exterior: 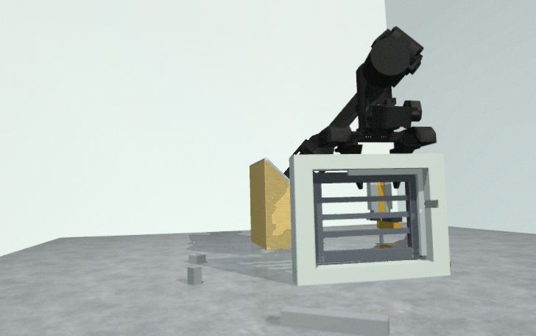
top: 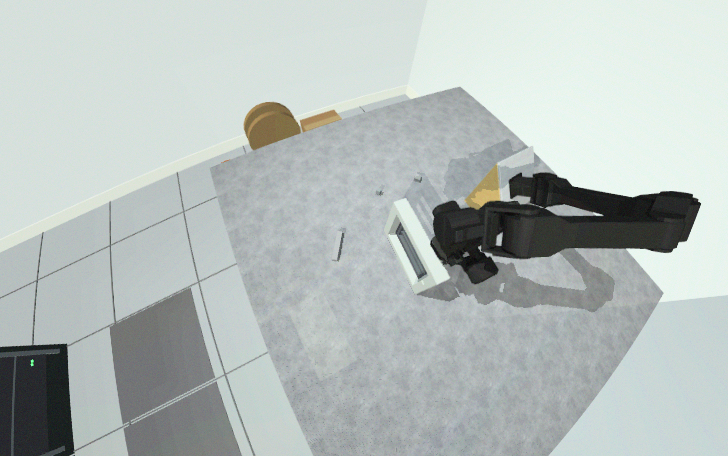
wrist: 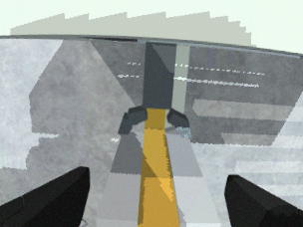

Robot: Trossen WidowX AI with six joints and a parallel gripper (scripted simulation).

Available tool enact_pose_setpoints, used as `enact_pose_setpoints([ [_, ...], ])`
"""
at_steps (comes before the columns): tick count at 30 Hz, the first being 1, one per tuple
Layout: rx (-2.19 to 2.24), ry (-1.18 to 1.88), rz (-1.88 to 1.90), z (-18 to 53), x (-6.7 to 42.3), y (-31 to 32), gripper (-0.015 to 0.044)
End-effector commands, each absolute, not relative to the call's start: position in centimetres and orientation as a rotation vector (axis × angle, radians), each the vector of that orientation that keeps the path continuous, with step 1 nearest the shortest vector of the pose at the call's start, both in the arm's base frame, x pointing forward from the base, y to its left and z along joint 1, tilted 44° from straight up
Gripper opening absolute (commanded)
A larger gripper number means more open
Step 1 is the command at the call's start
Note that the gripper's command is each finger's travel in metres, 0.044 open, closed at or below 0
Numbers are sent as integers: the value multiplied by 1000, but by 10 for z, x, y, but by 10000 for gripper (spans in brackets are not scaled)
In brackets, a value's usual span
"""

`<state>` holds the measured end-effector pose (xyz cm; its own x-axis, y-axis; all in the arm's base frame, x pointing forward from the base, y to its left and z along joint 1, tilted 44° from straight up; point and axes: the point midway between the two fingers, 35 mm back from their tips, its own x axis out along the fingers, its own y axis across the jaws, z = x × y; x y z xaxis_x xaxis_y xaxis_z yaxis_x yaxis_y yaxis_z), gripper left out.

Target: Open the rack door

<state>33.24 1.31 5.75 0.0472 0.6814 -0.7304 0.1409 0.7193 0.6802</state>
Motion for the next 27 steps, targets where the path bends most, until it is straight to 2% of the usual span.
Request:
enact_pose_setpoints([
  [1, 716, 1492, 473, 52, 332, 19, 292],
  [5, 717, 1492, 474, 50, 332, 22, 292],
  [13, 717, 1492, 474, 50, 332, 22, 82],
  [22, 717, 1492, 474, 50, 332, 22, 22],
  [27, 691, 1481, 497, 50, 332, 22, 19],
])
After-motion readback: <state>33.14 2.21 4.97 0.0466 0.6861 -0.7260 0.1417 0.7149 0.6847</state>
